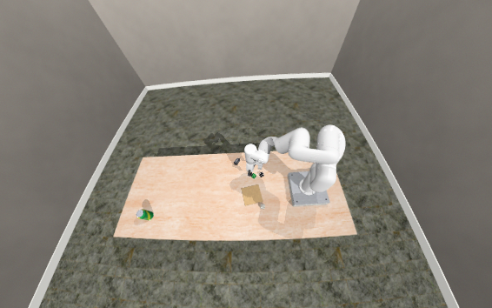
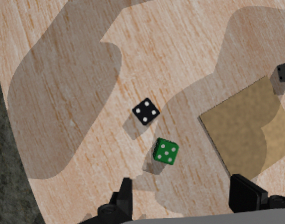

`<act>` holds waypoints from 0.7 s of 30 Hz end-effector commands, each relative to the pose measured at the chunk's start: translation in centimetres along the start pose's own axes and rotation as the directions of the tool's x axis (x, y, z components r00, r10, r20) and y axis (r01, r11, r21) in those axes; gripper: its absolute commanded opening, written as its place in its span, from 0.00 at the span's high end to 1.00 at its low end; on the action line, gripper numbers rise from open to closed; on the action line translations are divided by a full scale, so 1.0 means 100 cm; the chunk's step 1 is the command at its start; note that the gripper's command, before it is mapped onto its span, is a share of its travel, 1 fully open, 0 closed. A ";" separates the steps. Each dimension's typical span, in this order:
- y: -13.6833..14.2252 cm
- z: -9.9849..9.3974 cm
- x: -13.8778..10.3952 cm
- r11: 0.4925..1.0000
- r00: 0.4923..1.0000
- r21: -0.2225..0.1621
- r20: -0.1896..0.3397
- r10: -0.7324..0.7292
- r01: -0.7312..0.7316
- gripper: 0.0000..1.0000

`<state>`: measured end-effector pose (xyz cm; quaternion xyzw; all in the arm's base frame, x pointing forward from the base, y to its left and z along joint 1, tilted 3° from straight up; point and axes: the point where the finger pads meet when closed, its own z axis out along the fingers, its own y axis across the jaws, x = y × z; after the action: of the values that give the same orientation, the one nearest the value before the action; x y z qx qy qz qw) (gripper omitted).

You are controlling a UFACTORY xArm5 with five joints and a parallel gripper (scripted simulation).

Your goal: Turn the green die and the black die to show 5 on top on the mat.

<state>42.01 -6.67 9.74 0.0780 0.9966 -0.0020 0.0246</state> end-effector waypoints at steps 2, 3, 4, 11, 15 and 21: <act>0.000 0.004 0.001 1.000 1.000 0.000 0.003 -0.030 0.030 0.00; 0.000 0.010 0.004 0.998 0.998 0.000 0.003 -0.056 0.056 0.00; 0.001 0.015 0.007 0.996 0.996 0.000 0.003 -0.085 0.085 0.00; 0.001 0.026 0.013 0.990 0.990 0.000 0.003 -0.141 0.141 0.53; 0.001 0.026 0.013 0.990 0.990 0.000 0.003 -0.141 0.141 0.53; 0.001 0.026 0.013 0.990 0.990 0.000 0.003 -0.141 0.141 0.53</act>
<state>40.75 -6.36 7.03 0.0075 0.9997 -0.0036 0.0244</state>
